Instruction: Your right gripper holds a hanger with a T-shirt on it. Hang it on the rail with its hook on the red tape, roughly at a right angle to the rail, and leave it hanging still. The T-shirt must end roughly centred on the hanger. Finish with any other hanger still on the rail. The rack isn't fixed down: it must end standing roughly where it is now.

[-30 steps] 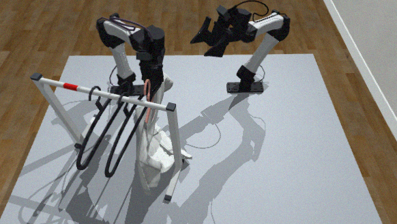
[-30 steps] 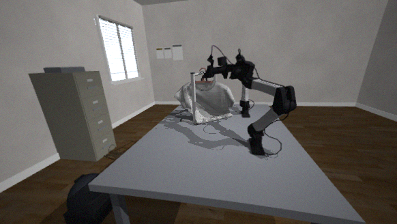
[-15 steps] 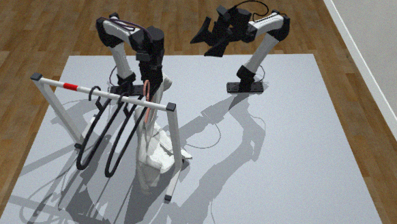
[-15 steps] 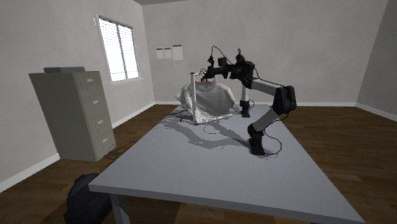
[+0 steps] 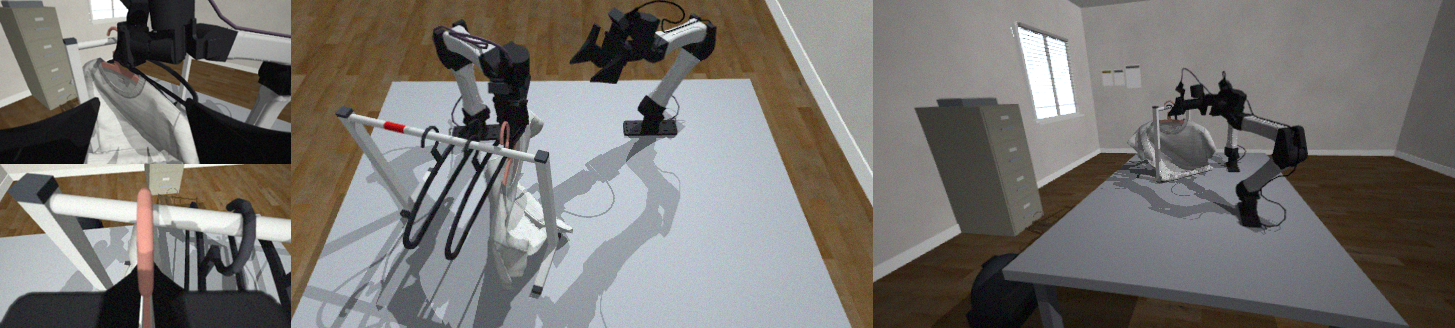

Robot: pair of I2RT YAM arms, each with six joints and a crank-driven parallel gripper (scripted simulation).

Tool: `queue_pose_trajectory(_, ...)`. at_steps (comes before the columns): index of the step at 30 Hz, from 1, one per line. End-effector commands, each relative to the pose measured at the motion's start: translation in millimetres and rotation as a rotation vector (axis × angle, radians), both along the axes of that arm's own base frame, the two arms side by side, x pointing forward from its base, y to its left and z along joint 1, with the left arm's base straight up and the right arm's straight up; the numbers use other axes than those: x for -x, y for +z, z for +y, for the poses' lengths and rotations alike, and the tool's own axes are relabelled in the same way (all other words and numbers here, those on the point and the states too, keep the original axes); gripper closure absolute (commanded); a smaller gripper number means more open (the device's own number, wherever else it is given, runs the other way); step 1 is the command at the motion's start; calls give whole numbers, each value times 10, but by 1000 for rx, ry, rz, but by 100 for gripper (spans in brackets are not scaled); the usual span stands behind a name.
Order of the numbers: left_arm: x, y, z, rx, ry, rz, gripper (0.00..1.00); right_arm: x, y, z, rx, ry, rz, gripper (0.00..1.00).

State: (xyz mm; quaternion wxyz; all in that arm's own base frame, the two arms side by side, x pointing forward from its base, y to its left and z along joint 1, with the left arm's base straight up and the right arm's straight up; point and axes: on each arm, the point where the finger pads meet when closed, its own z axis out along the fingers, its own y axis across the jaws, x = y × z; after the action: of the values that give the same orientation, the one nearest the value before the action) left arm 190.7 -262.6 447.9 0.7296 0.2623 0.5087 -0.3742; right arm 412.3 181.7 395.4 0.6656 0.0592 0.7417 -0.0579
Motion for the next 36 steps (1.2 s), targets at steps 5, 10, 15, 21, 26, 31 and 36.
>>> queue_pose_trajectory(5,37,261,47,59,8,-46,0,-340,335,-35,-92,-5,-108,98)
queue_pose_trajectory(10,37,263,47,59,8,-47,0,-406,332,-73,-92,-19,-109,98)
queue_pose_trajectory(15,37,263,47,59,8,-47,0,-381,371,-102,-97,-28,-117,98)
queue_pose_trajectory(21,37,263,47,59,8,-47,0,-381,371,-101,-97,-28,-117,98)
queue_pose_trajectory(26,37,263,47,59,8,-47,0,-382,370,-101,-97,-28,-116,98)
queue_pose_trajectory(31,38,264,48,59,8,-48,0,-300,395,-252,-92,-32,-118,98)
queue_pose_trajectory(36,38,264,48,59,8,-48,0,-268,328,-351,-83,-27,-106,98)
